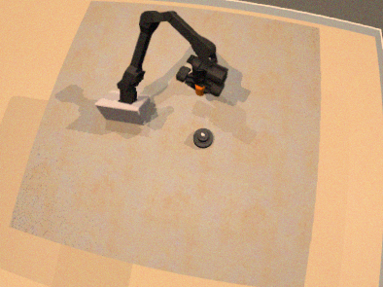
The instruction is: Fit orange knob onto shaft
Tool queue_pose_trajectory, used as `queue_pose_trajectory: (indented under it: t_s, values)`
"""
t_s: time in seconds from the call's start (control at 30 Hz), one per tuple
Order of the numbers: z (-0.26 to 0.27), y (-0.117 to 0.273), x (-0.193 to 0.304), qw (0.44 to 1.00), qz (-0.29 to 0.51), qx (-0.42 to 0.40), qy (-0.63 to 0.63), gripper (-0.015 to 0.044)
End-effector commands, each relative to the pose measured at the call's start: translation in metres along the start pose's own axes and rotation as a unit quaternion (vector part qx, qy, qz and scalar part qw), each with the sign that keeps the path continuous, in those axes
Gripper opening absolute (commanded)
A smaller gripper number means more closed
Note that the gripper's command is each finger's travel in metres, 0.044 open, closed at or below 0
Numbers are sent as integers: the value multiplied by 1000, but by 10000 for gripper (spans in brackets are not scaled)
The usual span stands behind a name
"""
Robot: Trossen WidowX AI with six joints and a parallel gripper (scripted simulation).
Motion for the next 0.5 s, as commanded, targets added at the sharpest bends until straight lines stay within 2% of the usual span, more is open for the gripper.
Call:
queue_pose_trajectory:
  t_s: [0.0,0.23,0.47]
  values:
    - [0,11,1,1000,1,2,1,0]
    - [0,30,1,1000,-3,1,1,0]
    - [-7,28,13,1000,-2,1,2,0]
Point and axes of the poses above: the point midway between the two fingers, 35 mm back from their tips, its own y axis back along the fingers, its own z axis across the jaws, x = y × z, the point moved 5 cm from there along y, back along the fingers, and after that the axes turned 11 degrees about y, right-handed, at the moved point
